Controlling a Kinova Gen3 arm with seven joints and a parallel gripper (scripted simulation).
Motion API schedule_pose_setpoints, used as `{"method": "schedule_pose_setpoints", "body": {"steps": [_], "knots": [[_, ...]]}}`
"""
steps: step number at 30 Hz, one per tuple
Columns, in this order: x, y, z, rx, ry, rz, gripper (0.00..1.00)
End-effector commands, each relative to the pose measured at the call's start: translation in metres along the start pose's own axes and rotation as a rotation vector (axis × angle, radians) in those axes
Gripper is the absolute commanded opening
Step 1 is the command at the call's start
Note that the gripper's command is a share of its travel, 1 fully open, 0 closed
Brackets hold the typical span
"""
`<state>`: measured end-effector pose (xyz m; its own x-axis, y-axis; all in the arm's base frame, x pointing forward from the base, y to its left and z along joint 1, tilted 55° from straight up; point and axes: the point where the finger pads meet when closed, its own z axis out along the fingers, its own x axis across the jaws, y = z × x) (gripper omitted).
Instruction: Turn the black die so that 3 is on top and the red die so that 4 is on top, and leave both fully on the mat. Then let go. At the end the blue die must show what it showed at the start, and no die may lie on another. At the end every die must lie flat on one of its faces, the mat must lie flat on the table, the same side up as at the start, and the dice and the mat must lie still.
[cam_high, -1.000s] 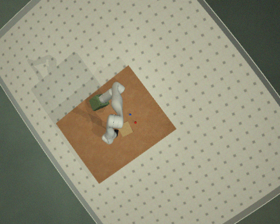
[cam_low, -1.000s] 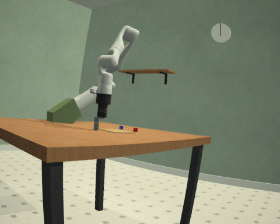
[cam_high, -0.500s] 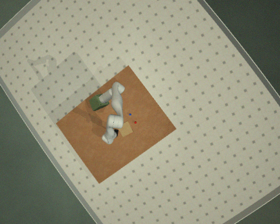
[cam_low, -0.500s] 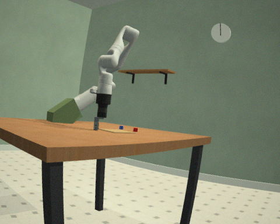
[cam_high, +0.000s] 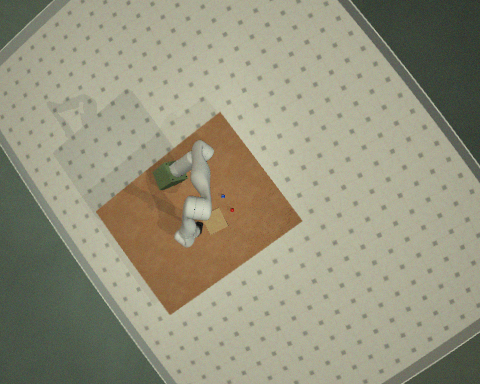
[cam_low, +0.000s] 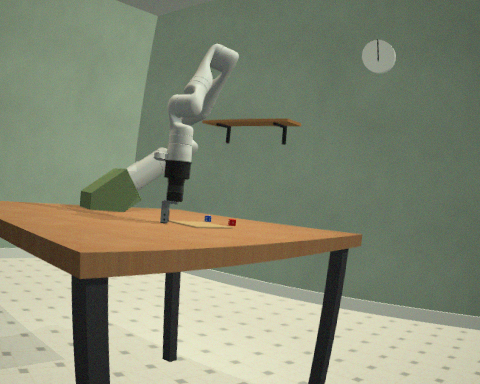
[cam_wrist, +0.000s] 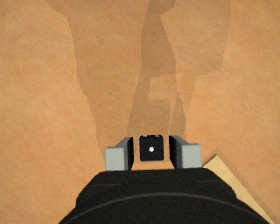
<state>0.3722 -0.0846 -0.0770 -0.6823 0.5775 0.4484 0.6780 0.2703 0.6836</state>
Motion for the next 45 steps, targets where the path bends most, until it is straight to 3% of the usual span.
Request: {"method": "schedule_pose_setpoints", "body": {"steps": [1,36,40,45], "knots": [[-0.001,0.000,-0.001,0.000,-0.002,0.000,0.40],[-0.001,0.000,-0.001,0.000,-0.002,0.000,0.40],[-0.001,0.000,-0.008,0.000,-0.002,0.000,0.40],[-0.001,0.000,-0.032,0.000,-0.002,0.000,0.40]]}}
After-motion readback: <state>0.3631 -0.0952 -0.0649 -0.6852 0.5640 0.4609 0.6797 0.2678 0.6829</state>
